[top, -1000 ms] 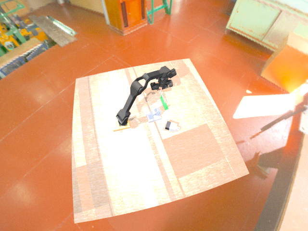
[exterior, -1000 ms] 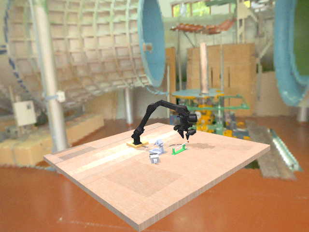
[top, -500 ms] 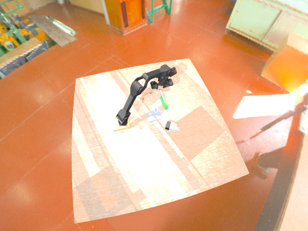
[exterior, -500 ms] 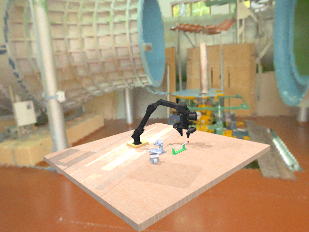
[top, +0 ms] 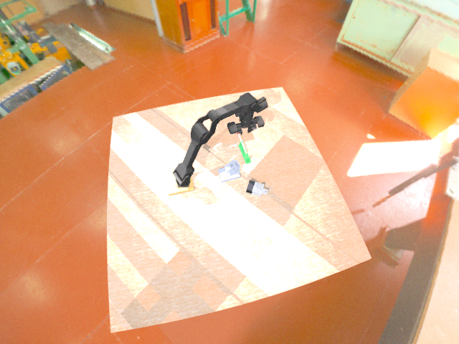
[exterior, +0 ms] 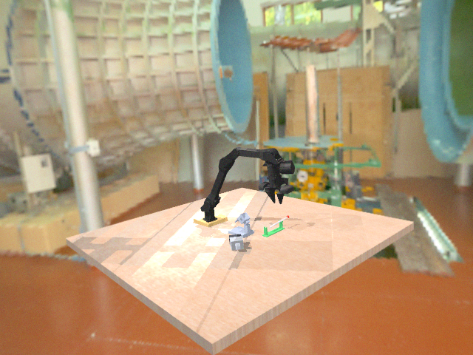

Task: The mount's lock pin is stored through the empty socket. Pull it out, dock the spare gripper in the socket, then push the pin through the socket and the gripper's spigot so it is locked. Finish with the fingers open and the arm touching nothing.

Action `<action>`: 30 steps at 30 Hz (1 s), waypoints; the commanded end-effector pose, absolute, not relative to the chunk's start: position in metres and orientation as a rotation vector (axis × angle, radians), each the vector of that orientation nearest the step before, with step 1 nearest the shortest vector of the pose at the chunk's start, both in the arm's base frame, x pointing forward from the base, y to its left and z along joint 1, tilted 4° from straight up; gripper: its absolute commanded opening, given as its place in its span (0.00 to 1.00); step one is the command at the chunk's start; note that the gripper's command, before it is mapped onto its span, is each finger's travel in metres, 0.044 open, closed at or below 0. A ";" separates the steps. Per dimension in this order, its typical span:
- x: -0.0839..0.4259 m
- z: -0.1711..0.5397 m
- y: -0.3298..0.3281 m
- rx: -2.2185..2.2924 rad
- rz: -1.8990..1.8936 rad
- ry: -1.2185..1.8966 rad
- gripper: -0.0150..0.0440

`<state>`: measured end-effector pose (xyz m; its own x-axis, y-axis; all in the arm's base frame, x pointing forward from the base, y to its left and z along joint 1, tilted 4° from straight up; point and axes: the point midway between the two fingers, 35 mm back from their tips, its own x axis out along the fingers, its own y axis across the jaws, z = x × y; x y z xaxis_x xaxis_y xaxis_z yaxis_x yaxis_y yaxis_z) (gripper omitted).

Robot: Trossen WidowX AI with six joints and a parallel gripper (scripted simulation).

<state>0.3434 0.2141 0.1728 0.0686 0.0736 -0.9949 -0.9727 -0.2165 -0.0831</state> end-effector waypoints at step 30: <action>0.351 0.076 0.209 -1.363 1.343 1.005 0.56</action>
